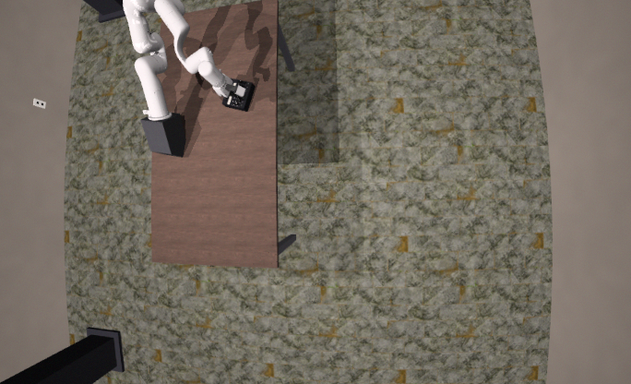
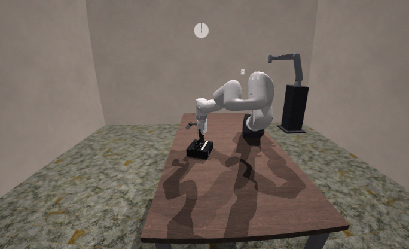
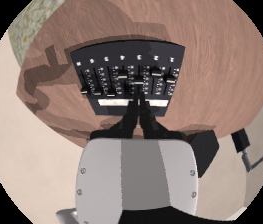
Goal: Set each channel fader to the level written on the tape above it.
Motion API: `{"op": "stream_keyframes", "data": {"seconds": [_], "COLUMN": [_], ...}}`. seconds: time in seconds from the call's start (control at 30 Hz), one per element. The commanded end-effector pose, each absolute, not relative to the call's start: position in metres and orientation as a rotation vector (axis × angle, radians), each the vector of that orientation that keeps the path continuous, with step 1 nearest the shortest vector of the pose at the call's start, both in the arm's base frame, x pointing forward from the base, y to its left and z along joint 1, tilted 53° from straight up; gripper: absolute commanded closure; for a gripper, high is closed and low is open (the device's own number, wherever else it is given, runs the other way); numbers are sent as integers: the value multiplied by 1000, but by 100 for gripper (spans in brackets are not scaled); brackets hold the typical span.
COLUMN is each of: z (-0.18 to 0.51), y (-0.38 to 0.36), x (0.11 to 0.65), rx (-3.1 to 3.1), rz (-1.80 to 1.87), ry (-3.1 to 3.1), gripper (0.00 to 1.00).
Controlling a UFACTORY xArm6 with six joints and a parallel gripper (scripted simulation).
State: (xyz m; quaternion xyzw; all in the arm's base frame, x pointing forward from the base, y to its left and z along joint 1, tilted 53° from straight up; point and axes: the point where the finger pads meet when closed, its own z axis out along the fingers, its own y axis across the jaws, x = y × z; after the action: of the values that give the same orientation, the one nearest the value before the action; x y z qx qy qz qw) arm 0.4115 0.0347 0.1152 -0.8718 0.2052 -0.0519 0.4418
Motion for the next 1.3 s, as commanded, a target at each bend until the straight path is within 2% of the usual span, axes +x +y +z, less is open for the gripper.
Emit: {"op": "stream_keyframes", "data": {"seconds": [0.0, 1.27], "z": [116, 113], "y": [34, 38], "x": [412, 414], "rx": [-2164, -2164], "rz": [-132, -132], "ry": [510, 510], "gripper": [100, 100]}}
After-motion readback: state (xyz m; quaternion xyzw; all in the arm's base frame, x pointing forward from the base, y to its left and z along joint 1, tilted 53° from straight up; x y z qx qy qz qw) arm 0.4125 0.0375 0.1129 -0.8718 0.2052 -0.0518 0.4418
